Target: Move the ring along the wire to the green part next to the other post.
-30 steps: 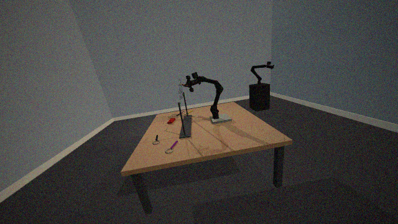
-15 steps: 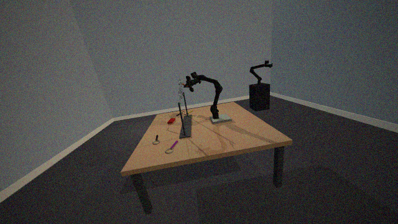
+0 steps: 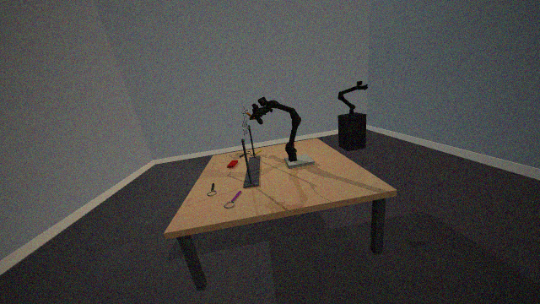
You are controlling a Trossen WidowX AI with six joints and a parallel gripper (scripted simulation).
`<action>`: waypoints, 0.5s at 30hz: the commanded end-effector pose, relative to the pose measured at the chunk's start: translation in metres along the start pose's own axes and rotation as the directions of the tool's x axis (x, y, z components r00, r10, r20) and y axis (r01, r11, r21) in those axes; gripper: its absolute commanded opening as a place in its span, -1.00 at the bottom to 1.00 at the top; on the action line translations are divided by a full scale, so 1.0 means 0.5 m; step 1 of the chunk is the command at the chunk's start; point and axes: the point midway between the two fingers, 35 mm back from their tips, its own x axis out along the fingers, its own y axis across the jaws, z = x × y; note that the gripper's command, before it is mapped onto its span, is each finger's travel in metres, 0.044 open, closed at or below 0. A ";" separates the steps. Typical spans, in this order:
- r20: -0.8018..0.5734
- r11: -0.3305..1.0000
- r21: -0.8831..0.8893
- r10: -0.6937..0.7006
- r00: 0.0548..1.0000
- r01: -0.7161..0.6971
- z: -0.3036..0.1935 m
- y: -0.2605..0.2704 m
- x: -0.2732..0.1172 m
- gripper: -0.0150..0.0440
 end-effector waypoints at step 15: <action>0.037 0.974 -0.192 -0.114 0.993 0.119 0.004 -0.017 0.003 -1.00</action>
